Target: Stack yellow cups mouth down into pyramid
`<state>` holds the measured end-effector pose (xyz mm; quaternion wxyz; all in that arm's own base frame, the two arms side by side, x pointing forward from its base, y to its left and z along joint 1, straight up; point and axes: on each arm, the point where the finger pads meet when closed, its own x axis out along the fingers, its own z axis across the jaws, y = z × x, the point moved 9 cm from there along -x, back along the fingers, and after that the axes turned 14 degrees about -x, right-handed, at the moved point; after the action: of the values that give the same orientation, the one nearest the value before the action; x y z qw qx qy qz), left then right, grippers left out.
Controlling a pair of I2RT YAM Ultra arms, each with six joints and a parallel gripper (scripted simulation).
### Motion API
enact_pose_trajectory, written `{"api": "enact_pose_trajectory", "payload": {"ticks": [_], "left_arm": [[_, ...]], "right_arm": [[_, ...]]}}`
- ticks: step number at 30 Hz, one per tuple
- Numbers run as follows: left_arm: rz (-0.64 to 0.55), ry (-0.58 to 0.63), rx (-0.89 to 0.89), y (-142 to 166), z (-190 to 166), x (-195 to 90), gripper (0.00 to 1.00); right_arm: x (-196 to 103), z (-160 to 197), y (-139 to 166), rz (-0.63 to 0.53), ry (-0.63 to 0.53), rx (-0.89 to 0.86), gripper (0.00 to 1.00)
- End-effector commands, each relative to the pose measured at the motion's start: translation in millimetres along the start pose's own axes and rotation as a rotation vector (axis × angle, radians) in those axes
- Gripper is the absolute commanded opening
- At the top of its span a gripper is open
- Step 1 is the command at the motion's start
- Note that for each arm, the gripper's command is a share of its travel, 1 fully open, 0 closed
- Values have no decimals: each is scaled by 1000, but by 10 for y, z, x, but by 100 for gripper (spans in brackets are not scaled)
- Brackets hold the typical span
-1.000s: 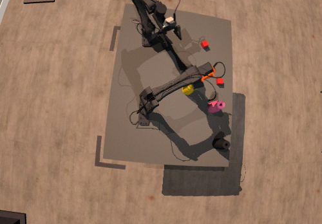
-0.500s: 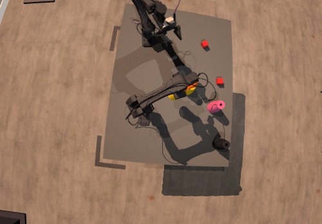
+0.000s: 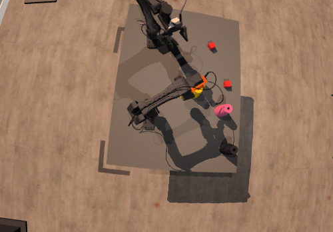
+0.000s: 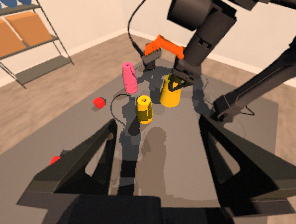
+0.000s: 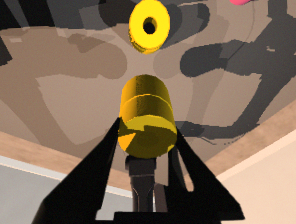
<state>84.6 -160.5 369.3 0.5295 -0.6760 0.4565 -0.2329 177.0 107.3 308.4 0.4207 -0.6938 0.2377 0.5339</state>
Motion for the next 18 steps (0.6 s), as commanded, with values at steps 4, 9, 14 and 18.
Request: {"api": "enact_pose_trajectory", "payload": {"ticks": [4, 9, 14, 18], "left_arm": [[-36, 17, -6, -34, -25, -60, 100], [-36, 17, -6, -34, -25, -60, 100], [-36, 17, -6, -34, -25, -60, 100], [-36, 17, -6, -34, -25, -60, 100]], "right_arm": [[14, -45, -151, -21, 5, 12, 0], [16, -48, -152, -19, 6, 13, 0], [13, -52, -155, -21, 4, 6, 0], [74, -46, -128, -24, 4, 6, 0]]}}
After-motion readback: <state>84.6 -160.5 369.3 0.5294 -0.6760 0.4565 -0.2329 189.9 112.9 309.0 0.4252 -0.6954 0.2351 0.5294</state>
